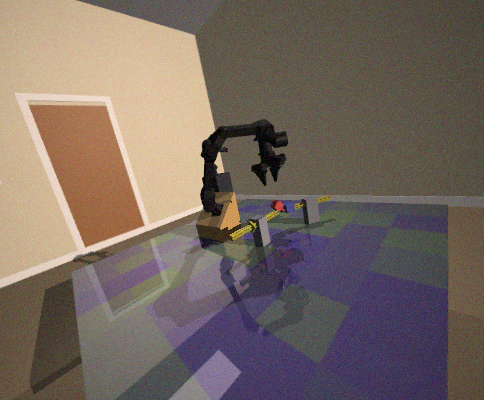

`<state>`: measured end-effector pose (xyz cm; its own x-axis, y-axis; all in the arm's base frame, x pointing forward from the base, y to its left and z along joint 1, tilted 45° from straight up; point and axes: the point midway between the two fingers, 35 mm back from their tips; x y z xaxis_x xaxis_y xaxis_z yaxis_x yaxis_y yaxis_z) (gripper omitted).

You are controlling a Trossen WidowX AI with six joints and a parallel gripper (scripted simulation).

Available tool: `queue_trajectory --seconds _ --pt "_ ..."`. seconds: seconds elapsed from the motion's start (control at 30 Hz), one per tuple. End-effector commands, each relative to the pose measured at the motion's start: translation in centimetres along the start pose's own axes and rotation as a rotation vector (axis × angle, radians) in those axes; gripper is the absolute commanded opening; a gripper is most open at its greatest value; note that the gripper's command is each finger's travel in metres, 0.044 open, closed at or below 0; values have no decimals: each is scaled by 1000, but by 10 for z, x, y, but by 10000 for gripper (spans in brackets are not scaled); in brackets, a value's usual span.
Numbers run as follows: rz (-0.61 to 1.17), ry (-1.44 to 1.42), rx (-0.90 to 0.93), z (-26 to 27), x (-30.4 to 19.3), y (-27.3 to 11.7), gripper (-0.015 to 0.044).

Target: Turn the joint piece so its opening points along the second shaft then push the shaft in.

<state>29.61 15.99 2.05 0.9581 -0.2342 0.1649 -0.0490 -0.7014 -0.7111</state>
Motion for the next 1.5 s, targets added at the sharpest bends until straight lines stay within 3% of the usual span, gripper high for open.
queue_trajectory --seconds 0.0,0.57,1.47 --pt "-1 91 22 -4 -3 -17 440" --pt "1 114 15 -59 -17 16 440" --pt "-10 871 -69 -58 -16 25 440"
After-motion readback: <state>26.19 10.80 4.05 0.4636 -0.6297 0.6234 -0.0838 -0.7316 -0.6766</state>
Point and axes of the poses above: the point midway between the two fingers, 35 mm back from their tips, its own y axis out along the fingers, its own z axis across the jaws, x = y × z, and after that the axes turned 13 degrees about y, right-handed
